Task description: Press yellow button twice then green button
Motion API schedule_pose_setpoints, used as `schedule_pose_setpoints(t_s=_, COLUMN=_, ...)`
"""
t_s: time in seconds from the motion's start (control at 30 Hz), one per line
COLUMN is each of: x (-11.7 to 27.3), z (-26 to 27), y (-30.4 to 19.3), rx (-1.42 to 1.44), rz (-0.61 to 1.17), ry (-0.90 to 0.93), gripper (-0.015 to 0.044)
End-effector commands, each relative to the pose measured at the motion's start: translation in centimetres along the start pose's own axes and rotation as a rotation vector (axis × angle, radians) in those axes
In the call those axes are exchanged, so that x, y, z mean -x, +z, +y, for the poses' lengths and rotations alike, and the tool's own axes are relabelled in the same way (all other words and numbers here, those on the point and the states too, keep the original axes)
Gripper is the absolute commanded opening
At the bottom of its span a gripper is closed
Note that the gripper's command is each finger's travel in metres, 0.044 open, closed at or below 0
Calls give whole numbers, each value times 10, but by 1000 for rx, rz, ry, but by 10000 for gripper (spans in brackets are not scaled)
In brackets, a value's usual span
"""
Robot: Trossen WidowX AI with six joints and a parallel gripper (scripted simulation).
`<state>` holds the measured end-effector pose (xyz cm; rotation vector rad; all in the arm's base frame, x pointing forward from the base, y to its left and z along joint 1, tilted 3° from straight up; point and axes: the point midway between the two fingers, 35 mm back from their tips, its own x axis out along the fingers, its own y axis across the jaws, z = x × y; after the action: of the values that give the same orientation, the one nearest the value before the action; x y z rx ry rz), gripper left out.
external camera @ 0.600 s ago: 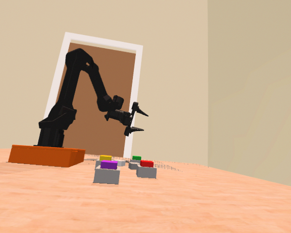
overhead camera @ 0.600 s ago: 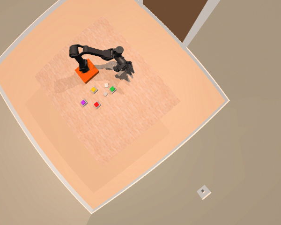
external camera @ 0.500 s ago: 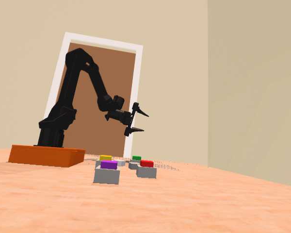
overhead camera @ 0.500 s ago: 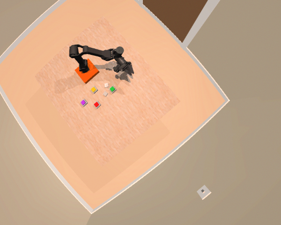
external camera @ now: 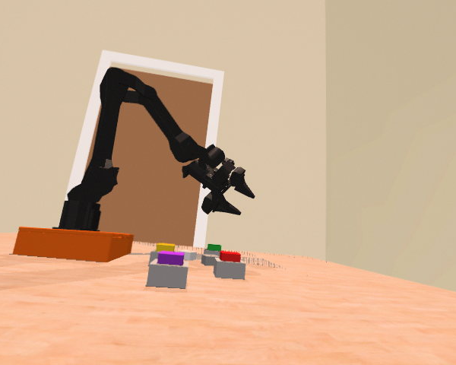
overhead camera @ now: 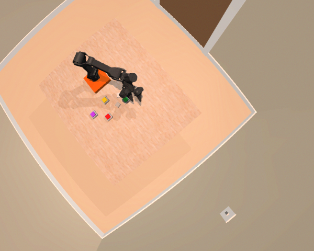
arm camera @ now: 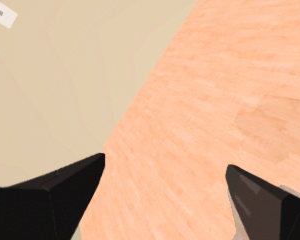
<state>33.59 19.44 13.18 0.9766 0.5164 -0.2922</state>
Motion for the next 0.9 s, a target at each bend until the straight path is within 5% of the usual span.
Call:
schedule_pose_setpoints(t_s=0.0, x=-10, z=-48, y=55, rx=424, rz=100, ry=-239, gripper=400)
schedule_pose_setpoints(t_s=0.43, x=25, z=-140, y=118, rx=903, rz=539, ry=-490, gripper=400)
schedule_pose_setpoints(t_s=0.87, x=95, z=-190, y=137, rx=1077, rz=1008, ry=-388, gripper=400)
